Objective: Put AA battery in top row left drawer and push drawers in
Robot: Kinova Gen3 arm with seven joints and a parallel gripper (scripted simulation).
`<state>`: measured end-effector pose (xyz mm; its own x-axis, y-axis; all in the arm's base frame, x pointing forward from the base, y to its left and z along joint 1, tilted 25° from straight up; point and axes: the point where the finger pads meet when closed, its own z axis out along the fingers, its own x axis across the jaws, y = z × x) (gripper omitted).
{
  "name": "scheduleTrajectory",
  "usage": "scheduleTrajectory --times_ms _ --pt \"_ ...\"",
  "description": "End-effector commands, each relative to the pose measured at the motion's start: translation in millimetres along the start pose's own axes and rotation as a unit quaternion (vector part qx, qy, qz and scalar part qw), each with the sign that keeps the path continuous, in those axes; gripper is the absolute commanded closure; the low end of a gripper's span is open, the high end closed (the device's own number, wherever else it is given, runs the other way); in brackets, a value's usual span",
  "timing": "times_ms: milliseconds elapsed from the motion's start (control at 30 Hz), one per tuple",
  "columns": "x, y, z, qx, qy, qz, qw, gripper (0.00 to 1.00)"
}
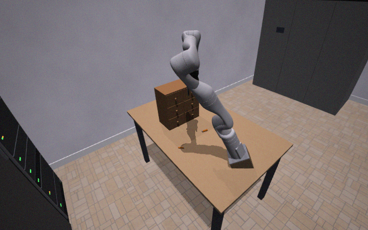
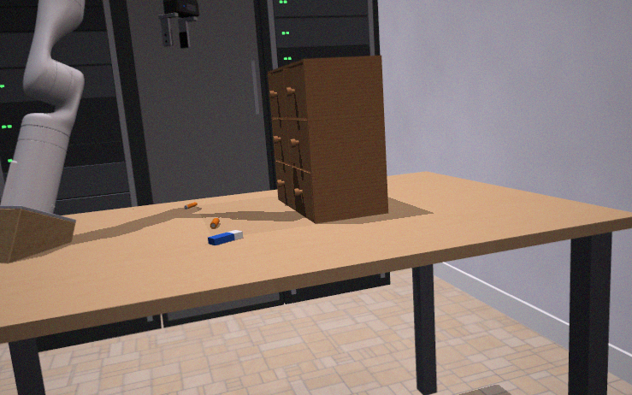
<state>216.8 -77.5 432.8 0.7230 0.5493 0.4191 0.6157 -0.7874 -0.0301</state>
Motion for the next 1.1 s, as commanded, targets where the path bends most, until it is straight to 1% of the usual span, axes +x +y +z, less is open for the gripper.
scheduleTrajectory --times_ms 0,167,433,500,633,767,1067 --pt "5 5 1.3 0.000 0.004 -0.060 0.998 0.00" --pt "11 13 3.1 -0.002 0.005 -0.168 0.986 0.00" --pt "20 21 5.7 -0.004 0.006 -0.298 0.955 0.00" --pt "20 21 5.7 -0.004 0.006 -0.298 0.955 0.00" --pt "23 24 6.5 -0.004 0.006 -0.337 0.942 0.00" --pt "25 25 7.0 -0.004 0.007 -0.358 0.934 0.00" --pt "26 25 6.9 -0.004 0.007 -0.367 0.930 0.00"
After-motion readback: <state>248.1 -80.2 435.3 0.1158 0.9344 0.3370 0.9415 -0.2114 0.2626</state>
